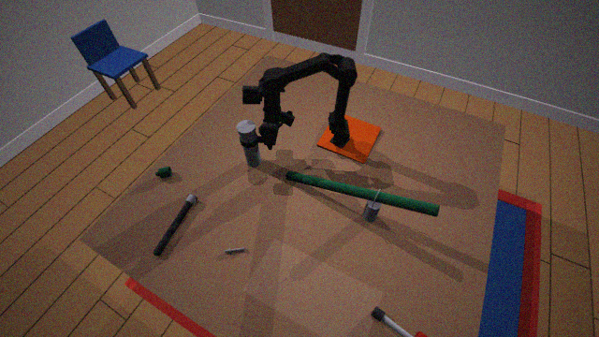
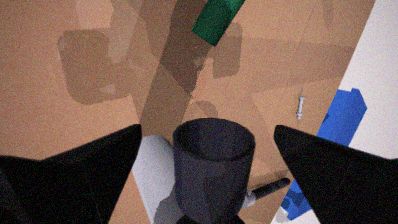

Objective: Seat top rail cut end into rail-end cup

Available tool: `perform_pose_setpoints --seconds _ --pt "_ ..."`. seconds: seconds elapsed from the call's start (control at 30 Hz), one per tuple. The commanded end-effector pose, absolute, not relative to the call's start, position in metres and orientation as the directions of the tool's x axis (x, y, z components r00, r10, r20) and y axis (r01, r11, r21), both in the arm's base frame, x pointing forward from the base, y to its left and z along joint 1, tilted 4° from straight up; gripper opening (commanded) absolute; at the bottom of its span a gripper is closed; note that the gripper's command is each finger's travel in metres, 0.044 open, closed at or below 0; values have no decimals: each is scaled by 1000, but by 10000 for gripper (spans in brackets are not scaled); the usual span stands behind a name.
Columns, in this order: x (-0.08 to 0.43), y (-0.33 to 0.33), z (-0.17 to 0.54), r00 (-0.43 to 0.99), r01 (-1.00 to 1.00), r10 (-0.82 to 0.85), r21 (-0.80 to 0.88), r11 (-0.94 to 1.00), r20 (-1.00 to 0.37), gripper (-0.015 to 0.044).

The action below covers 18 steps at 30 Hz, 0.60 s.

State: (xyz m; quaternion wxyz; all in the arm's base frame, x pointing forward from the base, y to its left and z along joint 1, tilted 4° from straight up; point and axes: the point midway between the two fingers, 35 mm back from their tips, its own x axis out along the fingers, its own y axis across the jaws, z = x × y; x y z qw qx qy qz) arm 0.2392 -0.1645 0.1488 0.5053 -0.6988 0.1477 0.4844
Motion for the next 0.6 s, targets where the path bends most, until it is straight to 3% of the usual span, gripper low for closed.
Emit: perform_pose_setpoints --seconds 0.0,0.13,0.57 --pt "242 -161 142 483 -699 284 -560 -445 -828 440" --pt "244 -159 138 484 -698 284 -561 -445 -828 440" --pt "244 -159 138 484 -698 284 -561 -445 -828 99"
